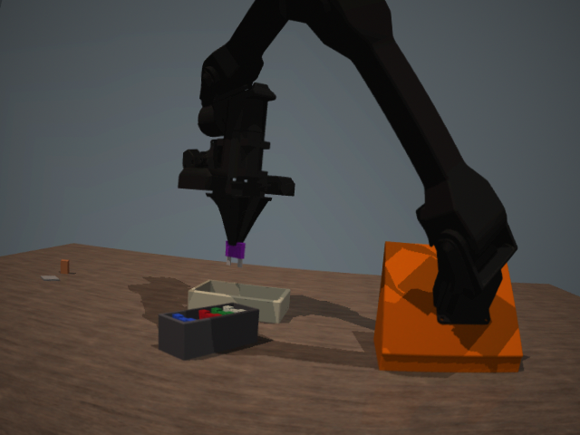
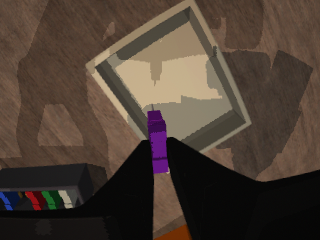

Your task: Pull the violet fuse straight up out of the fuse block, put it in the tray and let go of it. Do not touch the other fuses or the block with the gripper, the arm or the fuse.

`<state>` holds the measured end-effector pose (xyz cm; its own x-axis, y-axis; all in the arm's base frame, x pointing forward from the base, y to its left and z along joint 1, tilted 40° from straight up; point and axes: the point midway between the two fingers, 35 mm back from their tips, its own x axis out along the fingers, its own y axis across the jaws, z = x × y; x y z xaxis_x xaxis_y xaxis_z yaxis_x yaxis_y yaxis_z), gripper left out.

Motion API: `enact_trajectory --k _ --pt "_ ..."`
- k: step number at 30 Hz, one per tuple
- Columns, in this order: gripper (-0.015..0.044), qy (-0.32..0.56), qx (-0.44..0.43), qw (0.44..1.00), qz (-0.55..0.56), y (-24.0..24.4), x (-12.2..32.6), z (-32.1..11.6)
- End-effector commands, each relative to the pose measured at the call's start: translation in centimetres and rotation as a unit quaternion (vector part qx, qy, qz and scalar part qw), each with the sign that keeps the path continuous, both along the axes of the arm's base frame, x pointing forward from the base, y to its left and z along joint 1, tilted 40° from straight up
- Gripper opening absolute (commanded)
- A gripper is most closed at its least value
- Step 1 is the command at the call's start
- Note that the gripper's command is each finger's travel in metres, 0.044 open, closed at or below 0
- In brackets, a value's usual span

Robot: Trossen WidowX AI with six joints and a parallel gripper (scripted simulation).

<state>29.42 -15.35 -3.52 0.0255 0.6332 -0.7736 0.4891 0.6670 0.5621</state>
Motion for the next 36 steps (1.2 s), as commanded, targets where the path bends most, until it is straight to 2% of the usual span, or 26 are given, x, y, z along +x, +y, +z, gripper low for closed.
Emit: enact_trajectory --k 1,35,36 --pt "0.0 -0.001 0.001 1.0 0.003 -1.7 -0.7 -1.8" --pt "0.0 -0.002 0.001 1.0 0.003 0.8 -0.6 -5.0" --pt "0.0026 -0.003 -0.001 1.0 0.005 0.5 -0.6 -4.7"
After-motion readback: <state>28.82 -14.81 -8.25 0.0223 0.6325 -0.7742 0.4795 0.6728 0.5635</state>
